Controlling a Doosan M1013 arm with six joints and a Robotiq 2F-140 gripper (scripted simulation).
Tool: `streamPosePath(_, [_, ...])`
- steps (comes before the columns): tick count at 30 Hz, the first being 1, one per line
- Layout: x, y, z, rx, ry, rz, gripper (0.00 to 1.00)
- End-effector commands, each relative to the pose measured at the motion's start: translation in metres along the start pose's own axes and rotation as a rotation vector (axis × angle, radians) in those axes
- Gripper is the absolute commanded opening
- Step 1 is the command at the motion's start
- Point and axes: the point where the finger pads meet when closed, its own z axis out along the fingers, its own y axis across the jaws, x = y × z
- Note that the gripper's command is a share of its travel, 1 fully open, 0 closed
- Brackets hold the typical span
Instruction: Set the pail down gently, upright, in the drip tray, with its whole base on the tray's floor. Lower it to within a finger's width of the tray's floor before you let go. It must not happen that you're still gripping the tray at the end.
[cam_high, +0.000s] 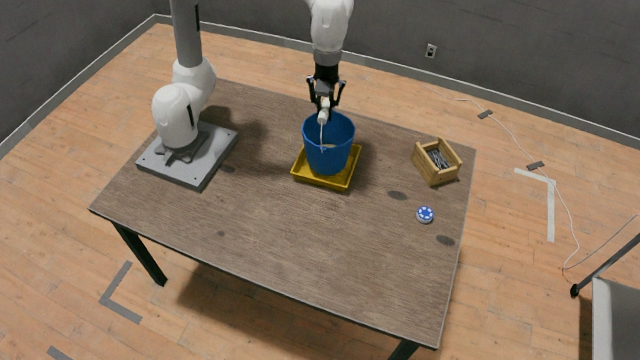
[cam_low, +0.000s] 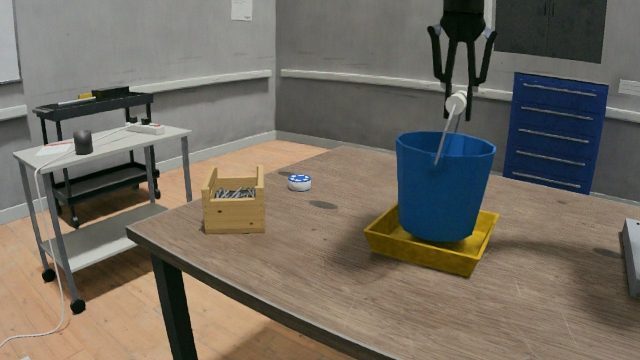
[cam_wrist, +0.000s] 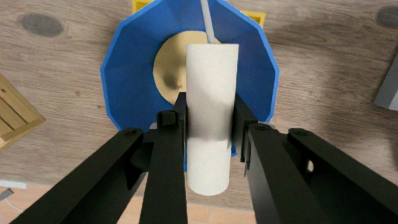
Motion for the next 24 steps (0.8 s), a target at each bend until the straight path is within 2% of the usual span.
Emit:
streamPosePath(1, [0.0,0.0,0.001,0.002,-0.001,0.0,0.1])
streamPosePath(24, [0.0,0.0,0.024,0.002,-0.001,0.0,0.1])
